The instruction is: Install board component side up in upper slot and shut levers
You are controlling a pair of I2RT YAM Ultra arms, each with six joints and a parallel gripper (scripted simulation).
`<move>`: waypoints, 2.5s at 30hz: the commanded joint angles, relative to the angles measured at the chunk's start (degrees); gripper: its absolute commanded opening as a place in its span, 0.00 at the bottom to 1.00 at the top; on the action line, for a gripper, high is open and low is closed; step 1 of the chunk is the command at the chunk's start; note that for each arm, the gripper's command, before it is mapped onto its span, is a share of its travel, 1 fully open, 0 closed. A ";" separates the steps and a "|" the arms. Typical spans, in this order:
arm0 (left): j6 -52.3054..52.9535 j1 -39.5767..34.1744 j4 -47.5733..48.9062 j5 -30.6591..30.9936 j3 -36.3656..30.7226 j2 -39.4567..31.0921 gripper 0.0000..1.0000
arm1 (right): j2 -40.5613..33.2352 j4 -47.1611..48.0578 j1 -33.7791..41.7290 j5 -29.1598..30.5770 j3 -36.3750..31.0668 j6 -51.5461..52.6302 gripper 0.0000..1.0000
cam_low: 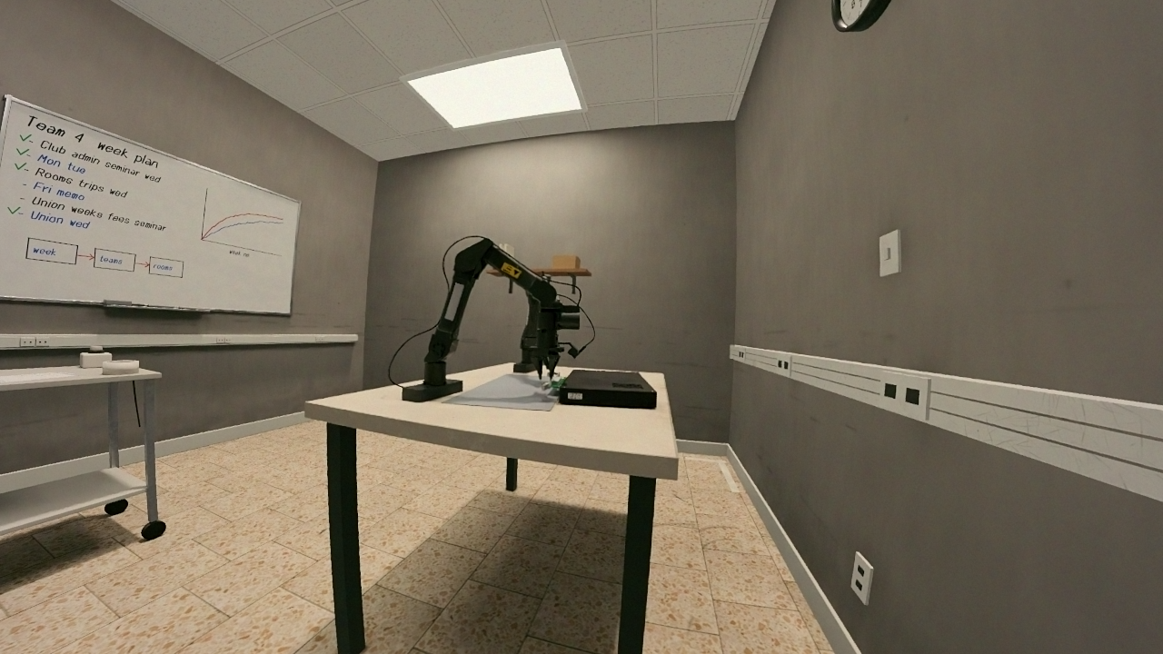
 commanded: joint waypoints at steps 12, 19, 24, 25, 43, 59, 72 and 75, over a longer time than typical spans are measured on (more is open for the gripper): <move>-1.64 0.50 0.90 0.92 2.38 2.71 0.32 | -1.40 2.10 -0.71 0.38 -2.63 -0.73 0.32; -1.64 0.52 2.32 0.92 1.68 3.45 0.32 | -0.61 3.84 -0.86 0.38 -4.12 -0.89 0.32; -1.63 0.57 3.80 0.92 0.11 4.03 0.32 | 0.51 5.48 -0.83 0.37 -5.16 -0.81 0.32; -1.63 0.58 4.09 0.92 -0.07 4.15 0.32 | 0.64 5.81 -0.83 0.37 -5.36 -0.82 0.32; -1.62 0.33 3.75 0.92 0.40 3.80 0.11 | 1.00 6.22 -0.83 0.36 -5.70 -0.79 0.19; 5.99 0.90 4.70 0.88 -1.22 2.61 0.03 | 1.18 5.80 -0.41 0.86 -4.86 -0.39 0.00; 15.69 1.40 5.23 0.63 -2.62 1.68 0.03 | 1.79 4.91 -0.51 0.47 -3.40 -4.85 0.03; 17.94 1.53 5.36 0.58 -2.92 1.47 0.03 | 1.80 4.90 -0.51 0.45 -3.40 -4.85 0.03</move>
